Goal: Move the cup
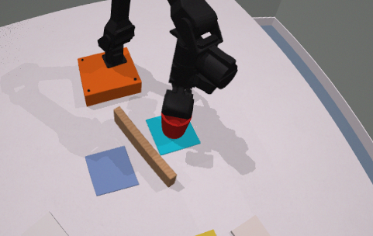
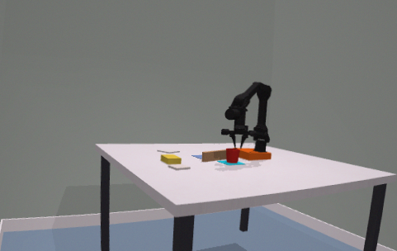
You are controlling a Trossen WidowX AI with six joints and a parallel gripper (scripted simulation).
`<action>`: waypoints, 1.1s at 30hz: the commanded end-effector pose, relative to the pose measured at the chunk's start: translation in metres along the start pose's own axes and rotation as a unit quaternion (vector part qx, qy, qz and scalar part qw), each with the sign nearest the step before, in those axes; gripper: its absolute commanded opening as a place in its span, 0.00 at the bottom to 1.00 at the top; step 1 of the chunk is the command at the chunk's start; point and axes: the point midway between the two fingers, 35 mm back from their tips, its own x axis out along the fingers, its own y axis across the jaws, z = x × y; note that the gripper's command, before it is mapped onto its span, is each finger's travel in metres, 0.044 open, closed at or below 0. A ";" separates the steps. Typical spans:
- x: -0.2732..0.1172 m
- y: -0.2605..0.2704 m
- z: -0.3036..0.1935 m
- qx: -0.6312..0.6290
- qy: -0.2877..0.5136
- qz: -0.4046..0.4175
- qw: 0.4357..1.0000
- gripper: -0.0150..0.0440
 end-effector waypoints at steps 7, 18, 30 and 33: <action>-0.016 0.000 -0.002 -0.001 -0.005 -0.001 1.000 0.47; -0.013 0.001 -0.003 0.000 0.000 0.000 1.000 0.87; -0.050 0.000 -0.003 -0.001 -0.003 -0.001 1.000 1.00; -0.061 0.000 -0.004 -0.001 -0.004 -0.001 1.000 1.00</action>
